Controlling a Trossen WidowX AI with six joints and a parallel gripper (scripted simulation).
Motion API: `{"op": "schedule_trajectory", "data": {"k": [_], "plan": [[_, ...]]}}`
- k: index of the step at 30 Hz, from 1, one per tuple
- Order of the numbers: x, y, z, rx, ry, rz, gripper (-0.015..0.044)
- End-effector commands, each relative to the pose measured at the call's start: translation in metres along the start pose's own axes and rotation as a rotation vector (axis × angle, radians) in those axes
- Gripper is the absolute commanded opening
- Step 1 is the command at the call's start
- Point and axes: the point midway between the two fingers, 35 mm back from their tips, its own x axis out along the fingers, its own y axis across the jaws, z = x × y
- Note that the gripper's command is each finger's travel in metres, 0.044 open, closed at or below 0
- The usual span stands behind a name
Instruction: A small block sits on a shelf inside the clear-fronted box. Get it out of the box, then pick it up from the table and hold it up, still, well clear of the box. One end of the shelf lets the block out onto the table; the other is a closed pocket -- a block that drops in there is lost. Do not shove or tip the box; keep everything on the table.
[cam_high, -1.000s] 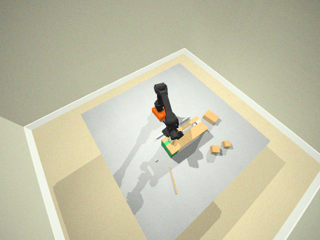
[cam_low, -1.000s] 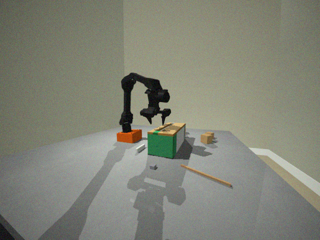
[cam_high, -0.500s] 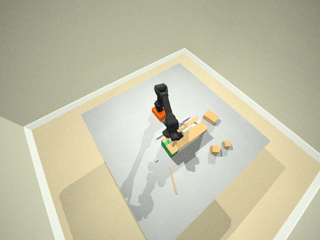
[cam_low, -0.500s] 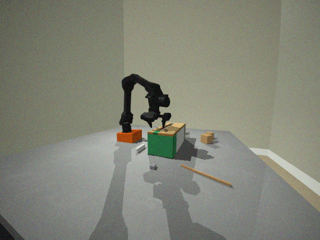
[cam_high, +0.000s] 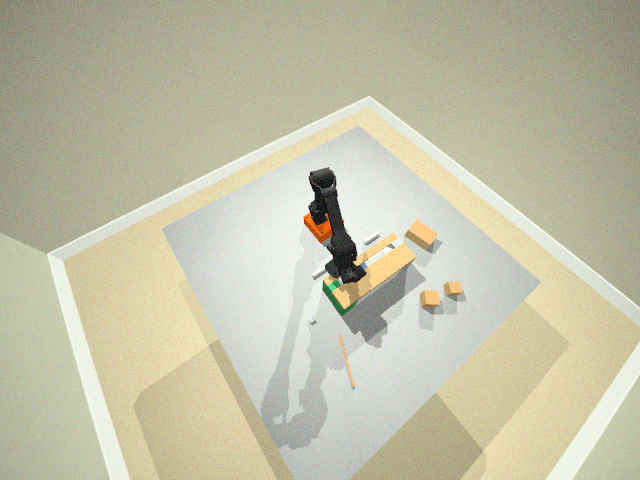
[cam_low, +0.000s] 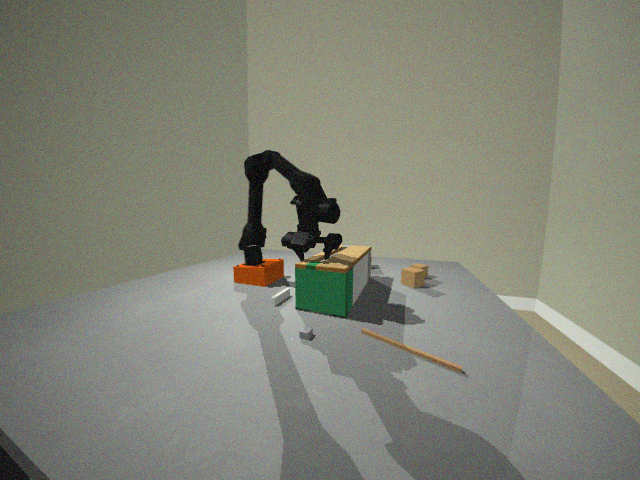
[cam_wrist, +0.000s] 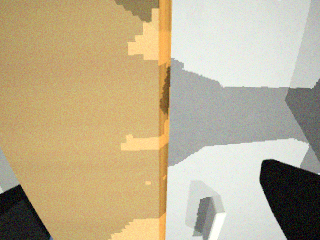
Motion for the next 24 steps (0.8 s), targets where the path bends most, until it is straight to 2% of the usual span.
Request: {"op": "schedule_trajectory", "data": {"k": [1,13,24], "plan": [[0.007,-0.001,0.000,0.004,0.007,0.000,0.0400],[0.015,-0.002,0.002,0.000,0.000,0.000,0.0400],[0.025,-0.002,-0.025,0.000,0.003,-0.002,0.0400]]}}
